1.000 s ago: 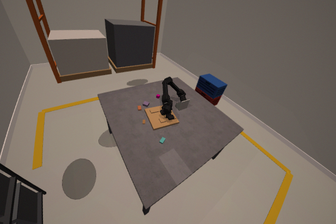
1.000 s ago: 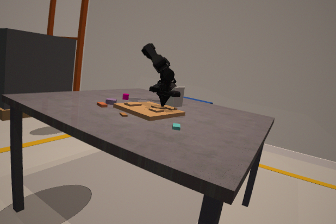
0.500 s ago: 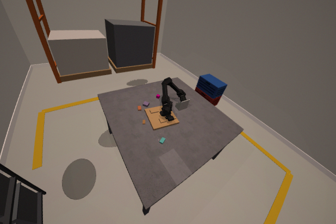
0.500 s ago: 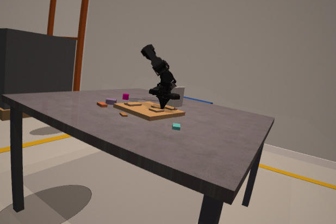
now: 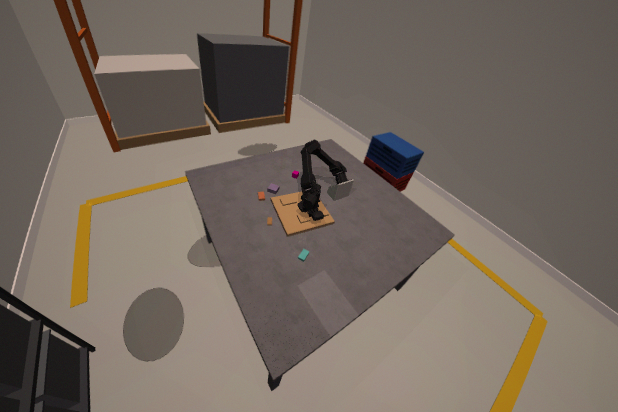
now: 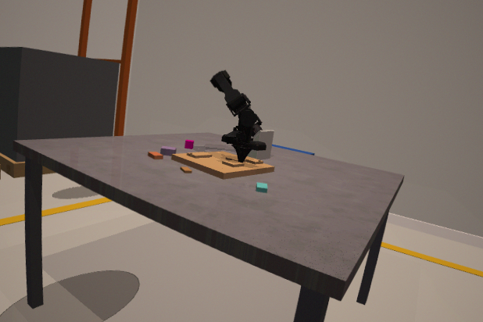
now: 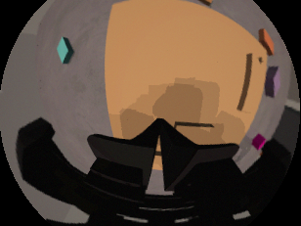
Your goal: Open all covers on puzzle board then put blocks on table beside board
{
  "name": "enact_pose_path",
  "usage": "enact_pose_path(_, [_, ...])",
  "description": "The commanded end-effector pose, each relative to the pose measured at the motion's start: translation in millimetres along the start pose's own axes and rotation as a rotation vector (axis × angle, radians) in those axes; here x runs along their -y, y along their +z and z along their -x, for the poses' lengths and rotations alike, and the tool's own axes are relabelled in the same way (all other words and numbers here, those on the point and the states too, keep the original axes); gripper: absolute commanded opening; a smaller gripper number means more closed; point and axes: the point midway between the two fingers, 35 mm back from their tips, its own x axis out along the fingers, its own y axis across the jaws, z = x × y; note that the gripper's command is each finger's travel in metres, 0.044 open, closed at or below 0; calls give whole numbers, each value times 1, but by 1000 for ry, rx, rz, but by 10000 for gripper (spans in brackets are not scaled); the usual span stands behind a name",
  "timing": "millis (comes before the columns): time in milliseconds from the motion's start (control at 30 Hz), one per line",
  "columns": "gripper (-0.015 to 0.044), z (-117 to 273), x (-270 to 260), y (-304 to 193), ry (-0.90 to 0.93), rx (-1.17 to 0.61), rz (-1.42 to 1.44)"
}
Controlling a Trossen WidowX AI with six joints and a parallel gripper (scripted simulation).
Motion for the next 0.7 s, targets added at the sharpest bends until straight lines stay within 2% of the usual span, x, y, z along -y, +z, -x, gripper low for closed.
enact_pose_path(0, [0, 0, 0, 6, -2, 0, 3])
enact_pose_path(667, [0, 1, -2, 26, -1, 1, 2])
